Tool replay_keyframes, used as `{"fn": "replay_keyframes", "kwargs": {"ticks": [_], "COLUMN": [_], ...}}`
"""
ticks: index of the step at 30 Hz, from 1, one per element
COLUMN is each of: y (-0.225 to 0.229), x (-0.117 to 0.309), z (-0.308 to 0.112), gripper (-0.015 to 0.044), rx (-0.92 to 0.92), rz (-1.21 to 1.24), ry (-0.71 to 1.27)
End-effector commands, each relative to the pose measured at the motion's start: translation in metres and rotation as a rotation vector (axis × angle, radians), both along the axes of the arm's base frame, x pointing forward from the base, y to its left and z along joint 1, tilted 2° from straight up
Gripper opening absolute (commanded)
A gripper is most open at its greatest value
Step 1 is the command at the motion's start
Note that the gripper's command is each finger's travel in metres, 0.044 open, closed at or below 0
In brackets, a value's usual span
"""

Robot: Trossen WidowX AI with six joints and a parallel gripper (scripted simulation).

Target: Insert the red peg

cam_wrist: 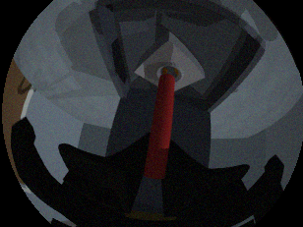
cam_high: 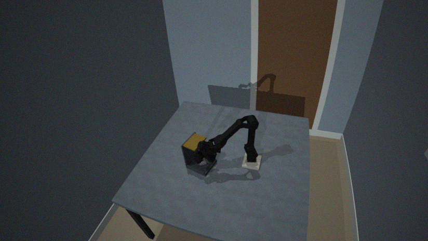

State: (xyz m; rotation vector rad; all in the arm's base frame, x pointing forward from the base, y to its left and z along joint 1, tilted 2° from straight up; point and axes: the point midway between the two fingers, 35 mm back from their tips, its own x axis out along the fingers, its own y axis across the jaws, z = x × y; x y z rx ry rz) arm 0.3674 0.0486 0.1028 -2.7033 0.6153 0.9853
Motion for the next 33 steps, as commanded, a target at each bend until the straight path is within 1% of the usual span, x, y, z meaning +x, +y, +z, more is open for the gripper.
{"fn": "replay_keyframes", "kwargs": {"ticks": [1, 8, 33], "y": [0.002, 0.003, 0.003], "x": [0.003, 0.004, 0.003], "z": [0.003, 0.001, -0.031], "gripper": [0.0, 0.0, 0.0], "rx": [0.004, 0.004, 0.004], "rz": [0.004, 0.004, 0.004], "ry": [-0.009, -0.009, -0.008]}}
